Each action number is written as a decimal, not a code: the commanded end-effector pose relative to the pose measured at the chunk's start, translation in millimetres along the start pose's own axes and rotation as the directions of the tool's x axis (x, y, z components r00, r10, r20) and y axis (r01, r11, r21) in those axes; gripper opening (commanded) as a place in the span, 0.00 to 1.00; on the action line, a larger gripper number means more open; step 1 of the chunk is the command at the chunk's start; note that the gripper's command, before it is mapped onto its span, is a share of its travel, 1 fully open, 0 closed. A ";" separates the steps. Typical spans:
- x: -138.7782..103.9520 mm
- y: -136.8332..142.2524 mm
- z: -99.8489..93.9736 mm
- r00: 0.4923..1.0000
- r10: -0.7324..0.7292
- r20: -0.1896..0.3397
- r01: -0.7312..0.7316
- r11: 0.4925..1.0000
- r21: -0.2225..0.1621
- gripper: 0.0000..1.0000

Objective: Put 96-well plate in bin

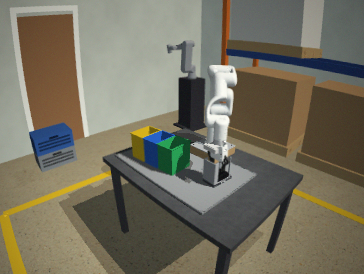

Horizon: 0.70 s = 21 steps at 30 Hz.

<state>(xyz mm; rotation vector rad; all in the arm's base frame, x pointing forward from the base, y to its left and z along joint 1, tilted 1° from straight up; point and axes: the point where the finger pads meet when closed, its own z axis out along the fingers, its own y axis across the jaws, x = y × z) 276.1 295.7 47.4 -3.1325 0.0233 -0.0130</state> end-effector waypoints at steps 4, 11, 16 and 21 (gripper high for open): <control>0.8 -1.1 13.0 1.000 0.000 -0.002 0.000 1.000 0.002 1.00; 0.8 -1.1 21.4 1.000 0.000 -0.002 0.000 1.000 0.002 1.00; 0.8 -1.1 22.0 1.000 0.000 -0.002 0.000 1.000 0.002 1.00; 0.8 -1.1 22.0 1.000 0.000 -0.002 0.000 1.000 0.002 1.00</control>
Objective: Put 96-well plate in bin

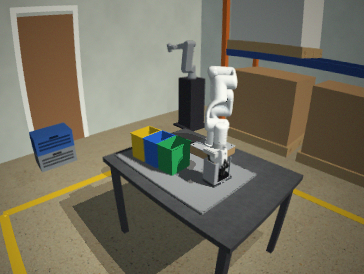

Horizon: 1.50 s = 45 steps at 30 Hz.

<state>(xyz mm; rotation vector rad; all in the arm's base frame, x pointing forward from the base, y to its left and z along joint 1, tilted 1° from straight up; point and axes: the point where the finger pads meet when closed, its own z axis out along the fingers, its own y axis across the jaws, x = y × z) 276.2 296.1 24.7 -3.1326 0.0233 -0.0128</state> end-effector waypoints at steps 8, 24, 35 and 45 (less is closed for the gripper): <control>0.8 -1.0 1.3 1.000 0.000 -0.002 0.000 1.000 0.002 1.00; 0.8 -1.0 10.6 1.000 0.000 -0.002 0.000 1.000 0.002 1.00; 0.8 -1.0 18.0 1.000 0.000 -0.002 0.000 1.000 0.002 1.00; 0.8 -1.0 19.3 1.000 0.000 -0.002 0.000 1.000 0.002 1.00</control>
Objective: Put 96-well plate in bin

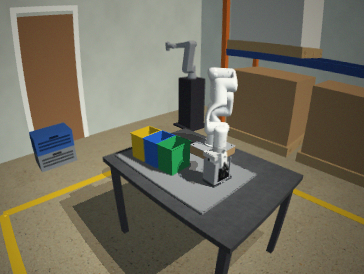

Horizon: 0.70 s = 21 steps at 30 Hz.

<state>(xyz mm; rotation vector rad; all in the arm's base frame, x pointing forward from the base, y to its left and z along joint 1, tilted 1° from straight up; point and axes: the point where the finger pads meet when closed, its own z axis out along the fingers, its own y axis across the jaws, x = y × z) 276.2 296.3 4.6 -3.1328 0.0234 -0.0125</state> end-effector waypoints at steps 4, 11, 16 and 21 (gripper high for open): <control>0.9 -1.0 -0.8 1.000 0.000 -0.002 0.000 1.000 0.003 1.00; 0.9 -1.0 -0.8 1.000 0.000 -0.002 0.000 1.000 0.003 1.00; 0.9 -1.0 -1.4 1.000 0.000 -0.002 0.000 1.000 0.003 0.00; 0.9 -1.0 -1.4 1.000 0.000 -0.002 0.000 1.000 0.003 0.00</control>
